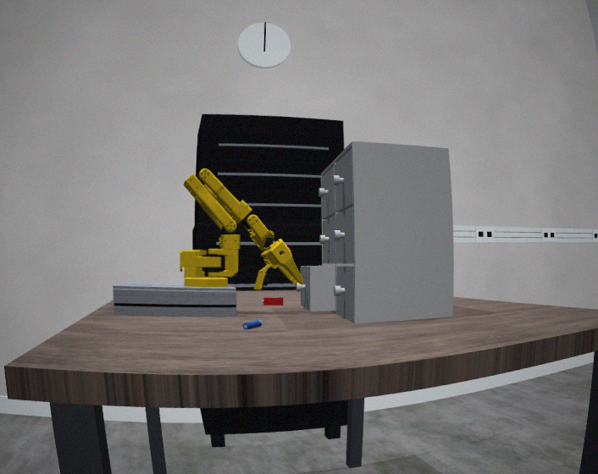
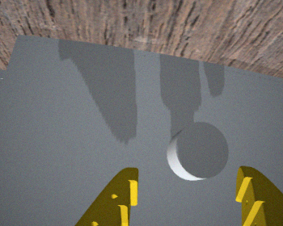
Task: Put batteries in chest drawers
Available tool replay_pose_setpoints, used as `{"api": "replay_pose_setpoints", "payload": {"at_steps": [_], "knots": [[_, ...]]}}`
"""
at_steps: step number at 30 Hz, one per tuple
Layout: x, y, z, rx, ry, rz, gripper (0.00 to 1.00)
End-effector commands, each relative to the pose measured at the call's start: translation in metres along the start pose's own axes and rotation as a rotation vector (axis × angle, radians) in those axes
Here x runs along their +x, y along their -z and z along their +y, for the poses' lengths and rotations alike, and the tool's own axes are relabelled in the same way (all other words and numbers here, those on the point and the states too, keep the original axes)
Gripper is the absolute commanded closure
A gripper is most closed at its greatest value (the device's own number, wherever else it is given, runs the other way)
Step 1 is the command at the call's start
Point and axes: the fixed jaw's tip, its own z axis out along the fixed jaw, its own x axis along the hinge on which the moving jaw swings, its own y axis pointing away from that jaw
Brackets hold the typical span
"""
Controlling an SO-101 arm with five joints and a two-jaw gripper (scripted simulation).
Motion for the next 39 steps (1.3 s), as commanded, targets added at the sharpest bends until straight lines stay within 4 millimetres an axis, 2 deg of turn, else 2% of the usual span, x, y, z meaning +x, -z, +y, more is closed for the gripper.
{"api": "replay_pose_setpoints", "payload": {"at_steps": [1,15,18,39], "knots": [[0.004,-0.001,-0.002,0.006,-0.001,0.016,0.79],[0.003,-0.005,-0.002,0.006,-0.001,0.016,0.79],[-0.006,-0.008,-0.002,0.008,-0.001,-0.029,0.79],[-0.005,-0.008,-0.003,0.011,0.003,-0.029,0.79]]}}
